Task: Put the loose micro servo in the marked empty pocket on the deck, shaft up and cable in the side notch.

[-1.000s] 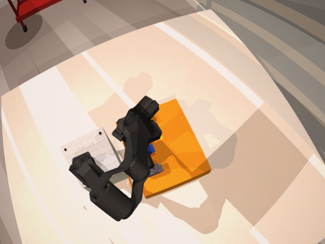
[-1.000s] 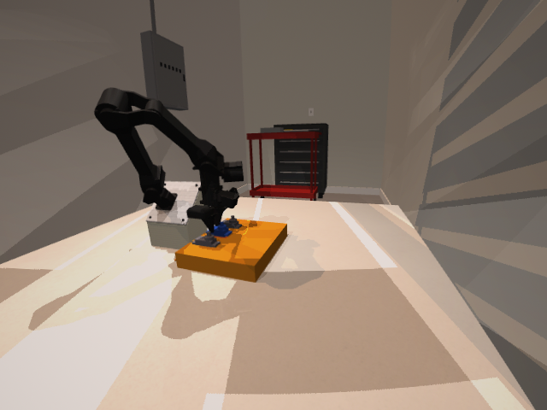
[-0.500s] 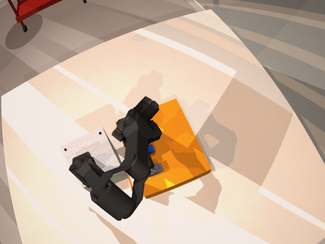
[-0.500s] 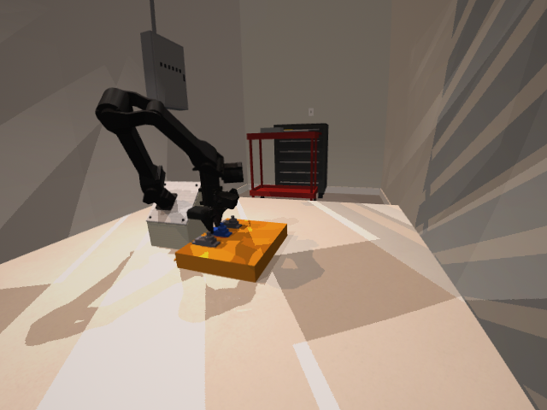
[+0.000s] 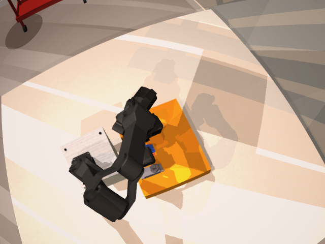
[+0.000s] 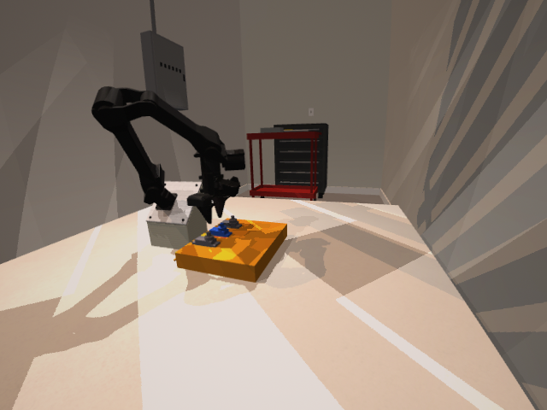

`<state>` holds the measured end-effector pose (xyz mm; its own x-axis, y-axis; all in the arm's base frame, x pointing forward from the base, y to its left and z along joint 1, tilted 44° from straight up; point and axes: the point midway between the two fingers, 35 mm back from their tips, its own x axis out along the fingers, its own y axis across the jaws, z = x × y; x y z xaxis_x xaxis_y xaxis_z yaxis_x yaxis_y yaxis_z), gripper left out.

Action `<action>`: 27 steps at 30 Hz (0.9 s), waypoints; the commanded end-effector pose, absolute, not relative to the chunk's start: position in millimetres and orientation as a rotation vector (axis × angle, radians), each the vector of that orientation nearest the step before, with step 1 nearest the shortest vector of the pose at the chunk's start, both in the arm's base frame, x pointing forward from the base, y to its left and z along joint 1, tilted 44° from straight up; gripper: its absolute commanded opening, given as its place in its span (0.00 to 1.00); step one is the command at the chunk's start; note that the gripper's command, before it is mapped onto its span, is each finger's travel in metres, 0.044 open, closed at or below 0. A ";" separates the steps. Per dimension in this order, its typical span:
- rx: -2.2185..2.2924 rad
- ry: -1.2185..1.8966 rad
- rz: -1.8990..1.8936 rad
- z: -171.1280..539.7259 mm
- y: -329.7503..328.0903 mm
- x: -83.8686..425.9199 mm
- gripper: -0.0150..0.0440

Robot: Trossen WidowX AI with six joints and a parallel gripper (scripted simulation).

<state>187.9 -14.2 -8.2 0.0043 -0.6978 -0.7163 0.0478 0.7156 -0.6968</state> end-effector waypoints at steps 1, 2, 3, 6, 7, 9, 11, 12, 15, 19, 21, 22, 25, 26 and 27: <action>-0.558 1.453 -0.631 1.7 -2.6 215.7 0.88; -0.557 1.452 -0.632 5.9 1.1 225.1 0.93; -0.556 1.452 -0.632 10.2 4.6 234.4 0.97; -0.553 1.450 -0.633 23.8 14.6 261.4 1.00; -0.552 1.450 -0.633 28.5 17.6 270.0 1.00; -0.551 1.449 -0.633 37.2 22.7 285.1 1.00; -0.550 1.449 -0.634 40.4 24.4 290.4 1.00; -0.550 1.449 -0.634 40.4 24.4 290.4 1.00; -0.546 1.446 -0.633 51.2 35.1 287.8 1.00; -0.538 1.440 -0.634 74.9 56.2 280.0 1.00; -0.538 1.440 -0.634 74.9 56.2 280.0 1.00; -0.538 1.440 -0.634 74.9 56.2 280.0 1.00; -0.538 1.440 -0.634 74.9 56.2 280.0 1.00; -0.538 1.440 -0.634 74.9 56.2 280.0 1.00; -0.538 1.440 -0.634 74.9 56.2 280.0 1.00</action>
